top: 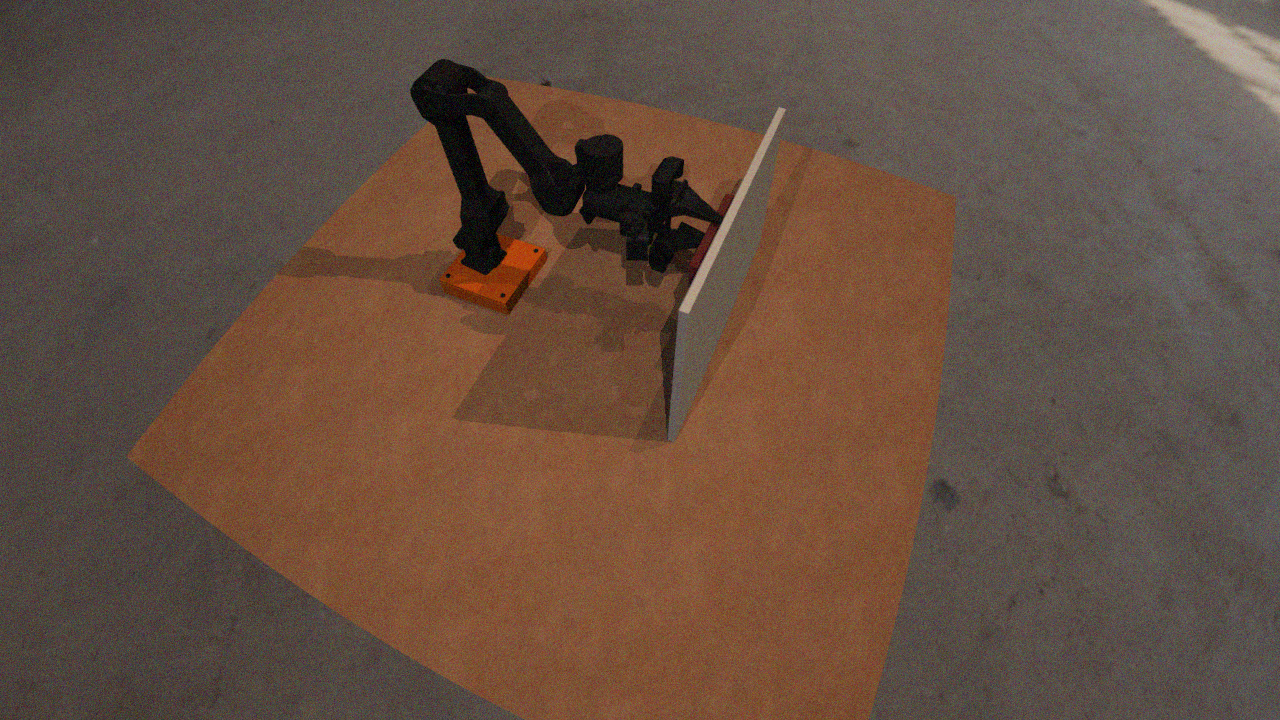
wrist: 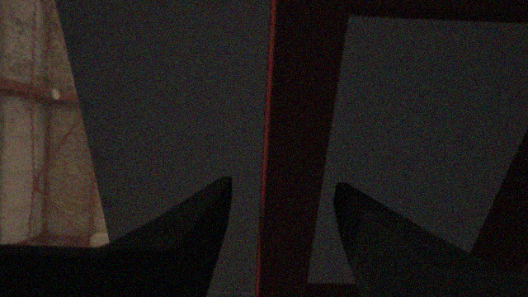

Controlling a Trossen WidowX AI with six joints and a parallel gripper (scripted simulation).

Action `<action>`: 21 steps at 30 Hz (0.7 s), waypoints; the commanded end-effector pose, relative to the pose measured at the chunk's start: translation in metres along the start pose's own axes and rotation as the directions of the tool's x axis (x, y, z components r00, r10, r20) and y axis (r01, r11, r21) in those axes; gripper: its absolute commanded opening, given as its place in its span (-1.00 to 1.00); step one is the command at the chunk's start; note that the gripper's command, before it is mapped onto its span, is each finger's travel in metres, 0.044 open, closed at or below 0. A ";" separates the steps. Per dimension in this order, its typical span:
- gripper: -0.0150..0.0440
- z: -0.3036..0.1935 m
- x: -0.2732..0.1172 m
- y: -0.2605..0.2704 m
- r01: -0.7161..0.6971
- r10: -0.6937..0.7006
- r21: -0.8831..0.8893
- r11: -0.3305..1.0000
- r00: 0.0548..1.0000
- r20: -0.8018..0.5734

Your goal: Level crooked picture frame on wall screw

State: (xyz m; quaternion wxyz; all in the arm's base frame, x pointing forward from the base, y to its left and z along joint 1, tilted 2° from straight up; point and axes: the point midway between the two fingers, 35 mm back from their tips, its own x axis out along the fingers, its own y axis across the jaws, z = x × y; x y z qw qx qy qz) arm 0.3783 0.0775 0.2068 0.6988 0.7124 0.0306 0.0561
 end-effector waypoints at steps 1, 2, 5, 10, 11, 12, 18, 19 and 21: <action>0.39 0.000 0.000 0.000 0.000 0.000 0.005 1.000 1.000 0.000; 0.39 0.000 -0.001 0.000 0.000 0.000 0.006 1.000 1.000 0.000; 0.39 -0.002 -0.022 0.004 -0.001 0.001 0.031 1.000 1.000 0.001; 0.39 -0.002 -0.065 0.004 -0.003 0.003 0.085 0.996 1.000 0.002; 0.39 -0.002 -0.074 0.002 -0.004 0.003 0.096 0.995 1.000 0.002; 0.39 -0.002 -0.081 0.000 -0.004 0.004 0.107 0.994 1.000 0.003; 0.39 0.000 -0.100 -0.006 -0.006 0.005 0.133 0.991 1.000 0.003; 0.39 -0.002 -0.092 -0.001 -0.009 0.009 0.116 0.993 1.000 -0.001; 0.39 -0.001 -0.097 0.004 -0.008 0.007 0.129 0.992 1.000 0.002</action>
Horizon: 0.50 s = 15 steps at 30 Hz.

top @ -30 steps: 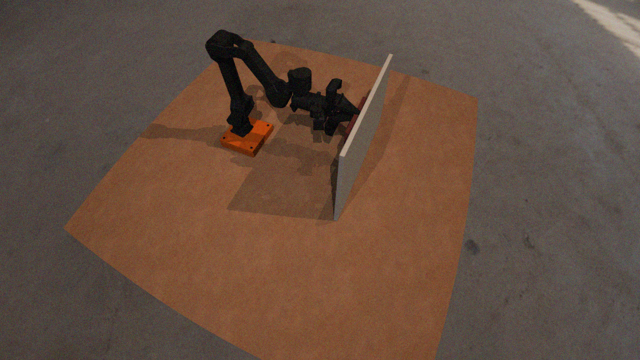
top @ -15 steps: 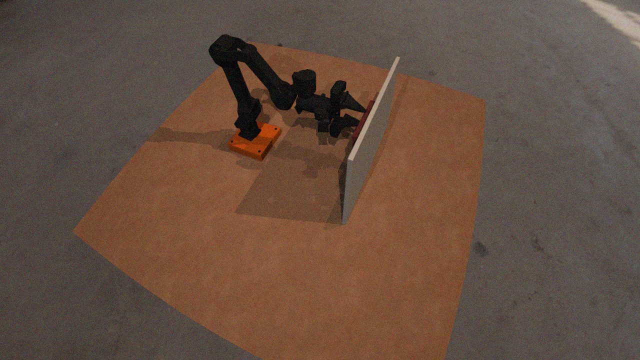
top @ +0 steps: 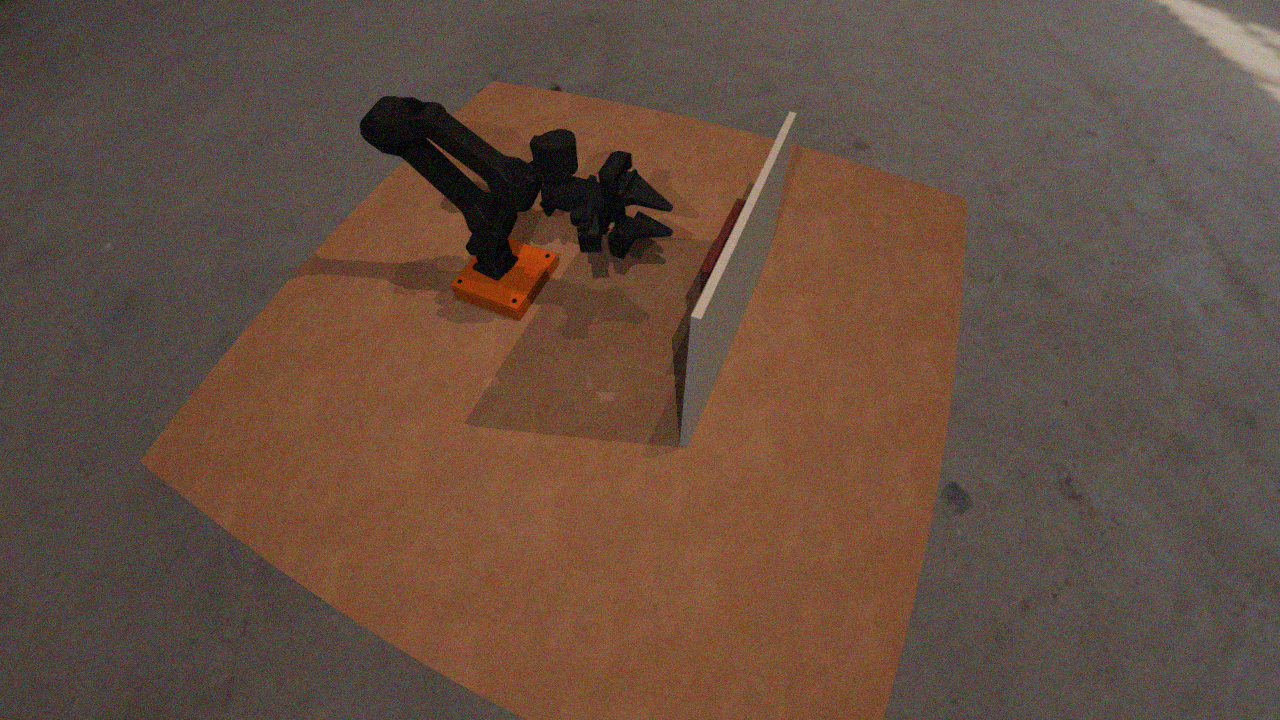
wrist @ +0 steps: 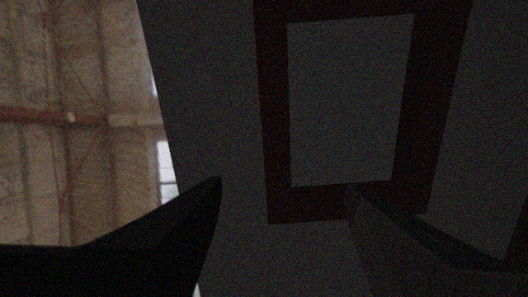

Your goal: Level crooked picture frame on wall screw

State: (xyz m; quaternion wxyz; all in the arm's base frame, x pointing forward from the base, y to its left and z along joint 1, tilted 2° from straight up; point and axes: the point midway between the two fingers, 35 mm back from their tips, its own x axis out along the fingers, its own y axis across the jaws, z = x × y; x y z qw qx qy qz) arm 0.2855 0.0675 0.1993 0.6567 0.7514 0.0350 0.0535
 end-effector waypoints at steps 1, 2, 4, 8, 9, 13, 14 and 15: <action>0.39 -0.001 -0.008 0.011 -0.010 0.010 0.023 1.000 1.000 0.004; 0.39 0.000 -0.012 0.014 -0.009 0.009 0.033 0.999 1.000 0.006; 0.39 0.000 -0.021 0.020 -0.008 0.008 0.053 0.999 1.000 0.009; 0.39 0.002 -0.042 0.029 -0.006 0.005 0.093 0.996 1.000 0.011; 0.39 0.002 -0.047 0.031 -0.006 0.005 0.104 0.995 1.000 0.010; 0.39 0.006 -0.070 0.035 -0.004 0.003 0.146 0.989 1.000 0.007; 0.39 0.007 -0.076 0.035 -0.004 0.003 0.156 0.988 1.000 0.006; 0.39 0.008 -0.082 0.035 -0.003 0.003 0.167 0.986 1.000 0.005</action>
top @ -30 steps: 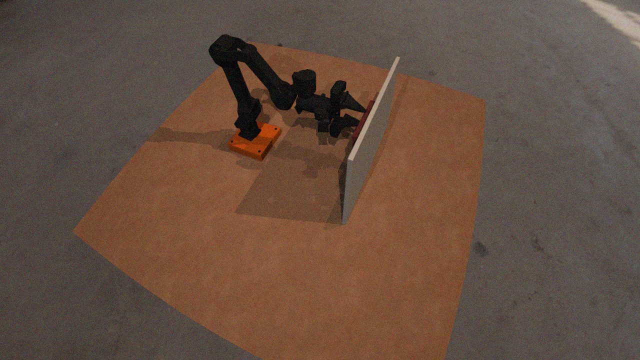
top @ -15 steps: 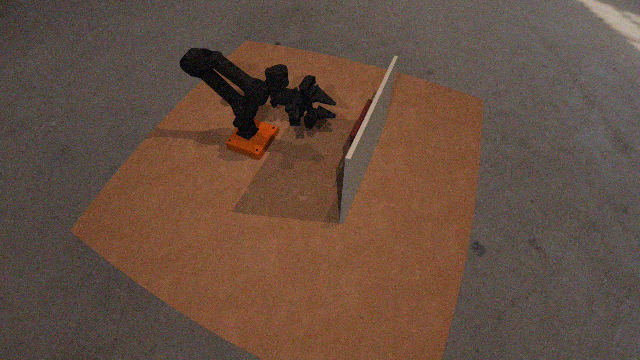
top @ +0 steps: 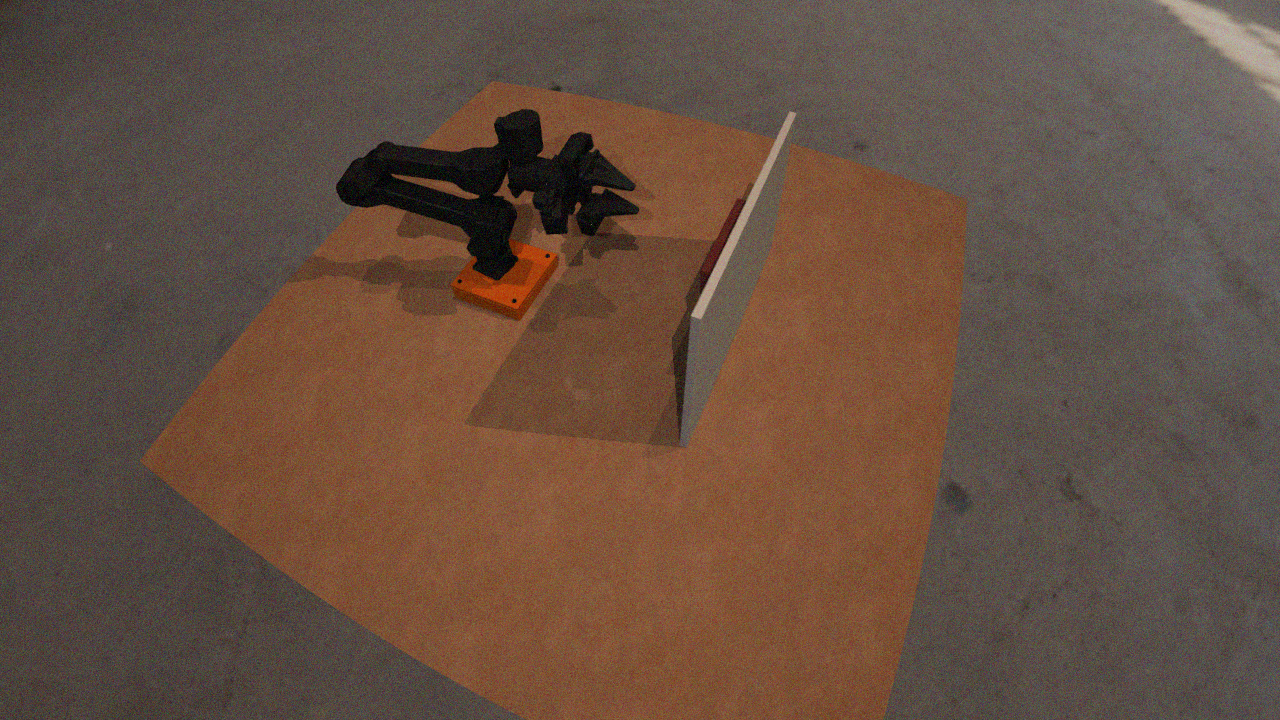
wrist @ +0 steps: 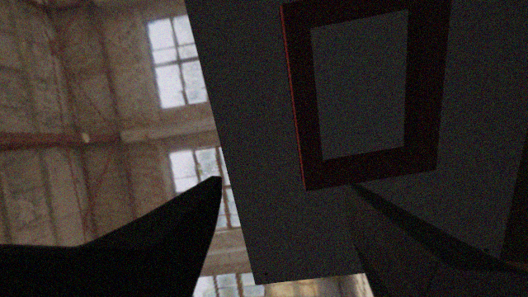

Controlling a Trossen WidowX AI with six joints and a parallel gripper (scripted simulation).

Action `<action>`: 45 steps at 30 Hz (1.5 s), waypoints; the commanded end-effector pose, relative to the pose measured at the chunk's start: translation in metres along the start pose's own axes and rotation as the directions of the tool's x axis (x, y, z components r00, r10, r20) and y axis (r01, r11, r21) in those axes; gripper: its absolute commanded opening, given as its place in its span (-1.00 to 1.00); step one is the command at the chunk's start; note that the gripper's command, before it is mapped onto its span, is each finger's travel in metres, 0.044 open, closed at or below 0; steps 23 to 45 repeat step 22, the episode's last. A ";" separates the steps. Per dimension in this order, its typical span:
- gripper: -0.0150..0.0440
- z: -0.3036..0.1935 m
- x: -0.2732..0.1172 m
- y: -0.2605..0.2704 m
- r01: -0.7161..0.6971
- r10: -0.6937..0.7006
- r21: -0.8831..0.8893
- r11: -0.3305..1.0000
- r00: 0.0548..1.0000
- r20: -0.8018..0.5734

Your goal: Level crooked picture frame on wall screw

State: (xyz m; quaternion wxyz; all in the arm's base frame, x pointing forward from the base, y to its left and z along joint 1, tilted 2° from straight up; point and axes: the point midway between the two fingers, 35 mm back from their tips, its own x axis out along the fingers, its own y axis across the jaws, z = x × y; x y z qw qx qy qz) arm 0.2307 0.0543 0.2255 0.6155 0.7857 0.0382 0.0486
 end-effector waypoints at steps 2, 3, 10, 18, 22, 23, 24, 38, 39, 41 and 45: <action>0.39 0.007 -0.035 0.007 -0.006 0.007 0.073 0.997 1.000 0.000; 0.39 0.007 -0.036 0.007 -0.006 0.006 0.075 0.997 1.000 0.000; 0.39 0.007 -0.035 0.007 -0.006 0.006 0.073 0.997 1.000 -0.001; 0.39 0.007 -0.036 0.007 -0.006 0.006 0.075 0.997 1.000 0.000; 0.39 0.007 -0.036 0.007 -0.006 0.006 0.075 0.997 1.000 0.000; 0.39 0.007 -0.036 0.007 -0.006 0.006 0.075 0.997 1.000 0.000; 0.39 0.007 -0.036 0.007 -0.006 0.006 0.075 0.997 1.000 0.000; 0.39 0.007 -0.036 0.007 -0.006 0.006 0.075 0.997 1.000 0.000; 0.39 0.007 -0.036 0.007 -0.006 0.006 0.075 0.997 1.000 0.000; 0.39 0.007 -0.036 0.007 -0.006 0.006 0.075 0.997 1.000 0.000; 0.39 0.007 -0.036 0.007 -0.006 0.006 0.075 0.997 1.000 0.000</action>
